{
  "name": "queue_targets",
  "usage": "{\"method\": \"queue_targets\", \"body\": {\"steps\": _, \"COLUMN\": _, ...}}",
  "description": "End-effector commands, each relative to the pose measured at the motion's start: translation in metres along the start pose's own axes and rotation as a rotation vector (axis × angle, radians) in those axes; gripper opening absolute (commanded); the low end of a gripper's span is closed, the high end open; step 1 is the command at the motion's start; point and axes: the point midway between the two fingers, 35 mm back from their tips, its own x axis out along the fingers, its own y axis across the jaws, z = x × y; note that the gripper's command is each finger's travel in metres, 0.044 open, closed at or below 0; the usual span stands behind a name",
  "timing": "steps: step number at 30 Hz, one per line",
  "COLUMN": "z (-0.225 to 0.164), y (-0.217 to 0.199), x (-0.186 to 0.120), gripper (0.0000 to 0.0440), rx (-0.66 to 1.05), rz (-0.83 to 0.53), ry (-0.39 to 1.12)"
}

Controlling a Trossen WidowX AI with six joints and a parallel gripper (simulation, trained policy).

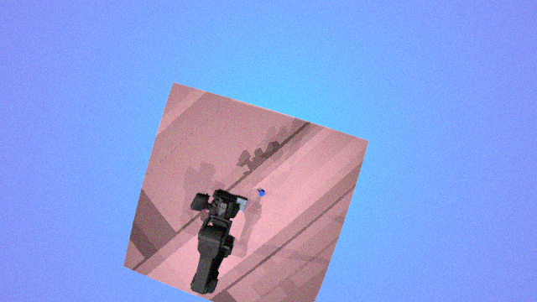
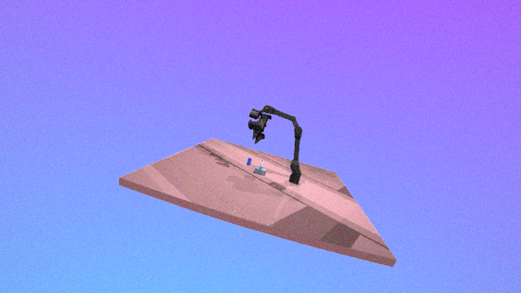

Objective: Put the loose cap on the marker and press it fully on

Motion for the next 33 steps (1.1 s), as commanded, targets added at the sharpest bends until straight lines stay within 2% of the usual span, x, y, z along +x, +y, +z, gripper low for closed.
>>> {"method": "queue_targets", "body": {"steps": 1, "z": 0.008, "y": -0.01, "x": -0.004, "gripper": 0.0328, "rx": 0.006, "rz": -0.022, "ry": -0.02}}
{"method": "queue_targets", "body": {"steps": 33, "z": 0.052, "y": -0.111, "x": -0.019, "gripper": 0.0324, "rx": 0.132, "rz": -0.234, "ry": -0.074}}
